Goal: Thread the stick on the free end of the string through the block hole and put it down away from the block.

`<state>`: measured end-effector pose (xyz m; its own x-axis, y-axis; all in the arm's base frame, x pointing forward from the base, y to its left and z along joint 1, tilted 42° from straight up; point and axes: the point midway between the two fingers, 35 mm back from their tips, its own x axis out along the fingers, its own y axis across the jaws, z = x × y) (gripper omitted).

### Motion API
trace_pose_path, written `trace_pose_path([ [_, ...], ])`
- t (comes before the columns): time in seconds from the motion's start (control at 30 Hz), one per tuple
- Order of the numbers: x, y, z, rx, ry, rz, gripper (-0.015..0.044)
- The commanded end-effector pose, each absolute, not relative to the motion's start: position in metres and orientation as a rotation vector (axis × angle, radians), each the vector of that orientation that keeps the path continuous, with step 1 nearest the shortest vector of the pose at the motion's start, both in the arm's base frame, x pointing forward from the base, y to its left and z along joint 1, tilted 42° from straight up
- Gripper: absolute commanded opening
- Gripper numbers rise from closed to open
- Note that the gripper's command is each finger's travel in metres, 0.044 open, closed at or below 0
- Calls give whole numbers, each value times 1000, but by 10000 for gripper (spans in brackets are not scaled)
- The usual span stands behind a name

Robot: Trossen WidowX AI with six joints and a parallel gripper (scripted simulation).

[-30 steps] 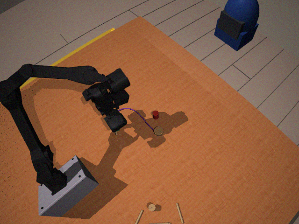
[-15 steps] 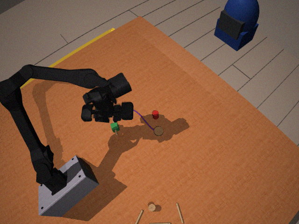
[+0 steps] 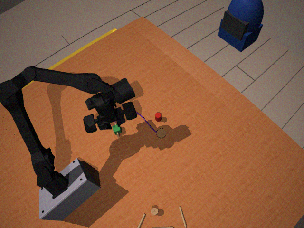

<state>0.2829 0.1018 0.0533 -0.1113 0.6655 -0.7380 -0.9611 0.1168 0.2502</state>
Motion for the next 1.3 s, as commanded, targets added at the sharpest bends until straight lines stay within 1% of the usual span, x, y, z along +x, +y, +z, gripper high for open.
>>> trace_pose_path([
  [0.0, 281, 105, 46, -433, 898, 1456, 123],
  [1.27, 273, 146, 0, -431, 896, 1457, 123],
])
